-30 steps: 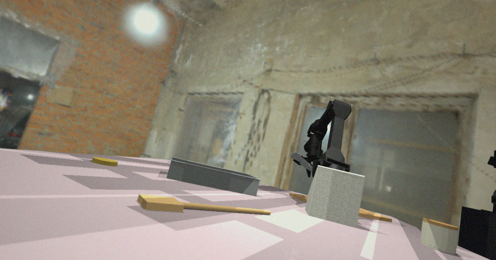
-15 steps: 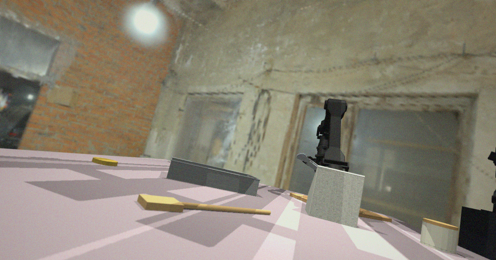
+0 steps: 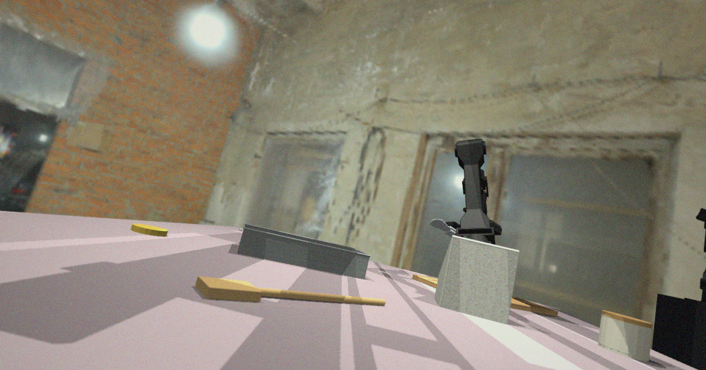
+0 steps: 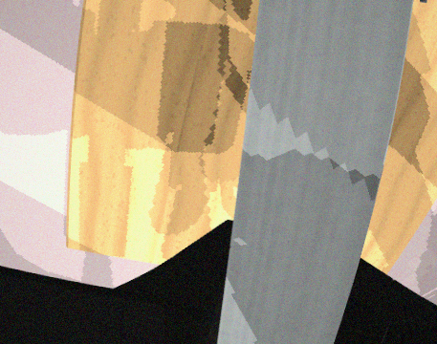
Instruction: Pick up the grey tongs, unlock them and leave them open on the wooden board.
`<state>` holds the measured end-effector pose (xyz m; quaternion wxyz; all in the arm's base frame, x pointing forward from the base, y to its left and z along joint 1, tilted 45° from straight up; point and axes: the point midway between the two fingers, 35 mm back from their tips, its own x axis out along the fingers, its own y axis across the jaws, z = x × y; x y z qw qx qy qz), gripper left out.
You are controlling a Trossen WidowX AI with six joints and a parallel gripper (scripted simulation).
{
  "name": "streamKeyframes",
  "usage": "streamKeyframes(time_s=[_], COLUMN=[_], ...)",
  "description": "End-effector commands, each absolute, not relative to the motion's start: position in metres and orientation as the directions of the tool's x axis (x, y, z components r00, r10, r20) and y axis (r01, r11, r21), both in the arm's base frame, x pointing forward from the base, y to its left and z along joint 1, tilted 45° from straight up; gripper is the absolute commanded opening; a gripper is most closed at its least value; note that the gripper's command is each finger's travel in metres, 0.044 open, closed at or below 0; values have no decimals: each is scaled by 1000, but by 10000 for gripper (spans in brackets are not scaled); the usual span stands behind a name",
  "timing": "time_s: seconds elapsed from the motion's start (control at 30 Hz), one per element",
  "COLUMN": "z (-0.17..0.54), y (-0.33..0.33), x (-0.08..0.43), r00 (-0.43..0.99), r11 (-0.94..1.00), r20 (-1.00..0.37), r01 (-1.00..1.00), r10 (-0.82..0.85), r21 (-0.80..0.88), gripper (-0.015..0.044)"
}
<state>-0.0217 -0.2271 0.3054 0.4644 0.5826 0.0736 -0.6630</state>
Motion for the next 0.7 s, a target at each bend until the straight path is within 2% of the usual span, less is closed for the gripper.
streamKeyframes(time_s=[0.0,0.67], z=[307,319], y=[-224,-210], x=[-29,-71], r00=[115,98], r11=[-557,-558], r20=[-828,-748], r01=[688,604], r10=[-549,-657], r21=[465,569], gripper=[-150,-150])
